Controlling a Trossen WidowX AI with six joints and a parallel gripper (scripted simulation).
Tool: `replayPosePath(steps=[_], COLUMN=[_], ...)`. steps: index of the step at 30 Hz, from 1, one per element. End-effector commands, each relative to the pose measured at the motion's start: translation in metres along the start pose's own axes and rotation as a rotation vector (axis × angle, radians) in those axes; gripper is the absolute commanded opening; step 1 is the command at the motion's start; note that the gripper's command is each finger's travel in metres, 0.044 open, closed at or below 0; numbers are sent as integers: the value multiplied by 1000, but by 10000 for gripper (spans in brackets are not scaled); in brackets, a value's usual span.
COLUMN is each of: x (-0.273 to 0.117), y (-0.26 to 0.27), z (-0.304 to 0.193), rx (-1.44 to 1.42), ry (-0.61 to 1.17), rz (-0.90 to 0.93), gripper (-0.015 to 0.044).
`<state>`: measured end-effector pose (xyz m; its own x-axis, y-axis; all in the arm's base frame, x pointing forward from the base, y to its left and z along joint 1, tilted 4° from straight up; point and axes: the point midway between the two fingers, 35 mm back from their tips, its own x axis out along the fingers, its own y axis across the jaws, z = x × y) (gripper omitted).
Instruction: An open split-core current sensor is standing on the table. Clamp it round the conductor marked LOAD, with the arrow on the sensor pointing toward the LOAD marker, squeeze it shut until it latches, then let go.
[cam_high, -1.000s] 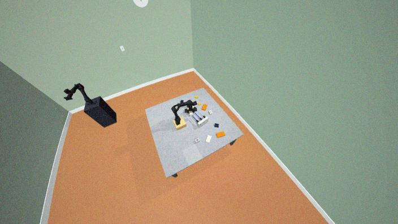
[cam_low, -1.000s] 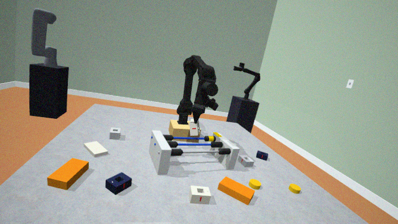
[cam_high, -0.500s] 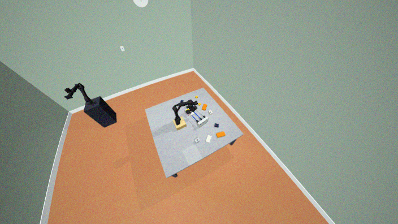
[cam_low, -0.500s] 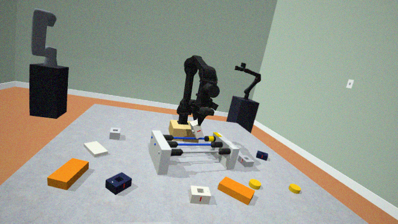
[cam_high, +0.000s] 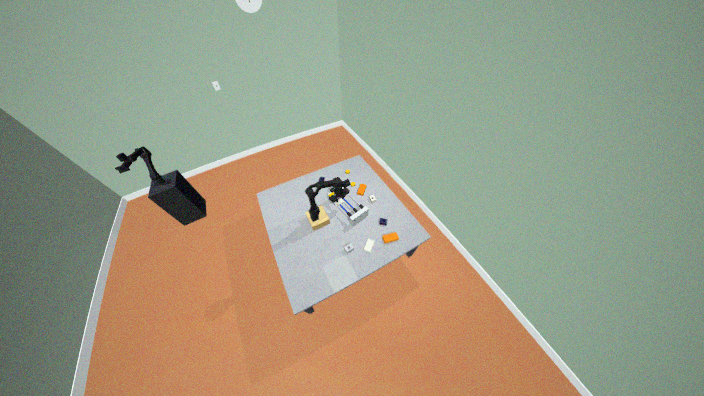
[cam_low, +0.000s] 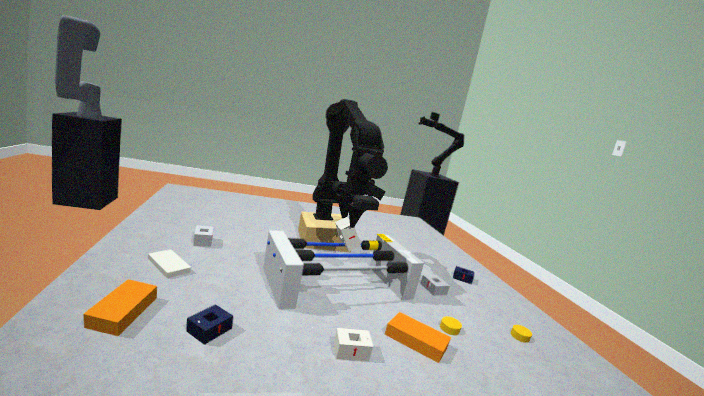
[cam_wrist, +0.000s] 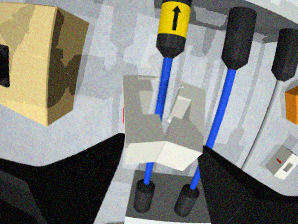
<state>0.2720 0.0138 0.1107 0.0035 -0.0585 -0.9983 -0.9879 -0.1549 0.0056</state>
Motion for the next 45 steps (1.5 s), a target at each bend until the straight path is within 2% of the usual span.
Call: replayPosePath(steps=[1, 23, 45], x=[7, 42, 37], y=[0, 2, 1], z=[0, 0, 0], rx=[-7, -7, -1], ry=[1, 1, 0], rz=[3, 3, -2], gripper=[0, 0, 0])
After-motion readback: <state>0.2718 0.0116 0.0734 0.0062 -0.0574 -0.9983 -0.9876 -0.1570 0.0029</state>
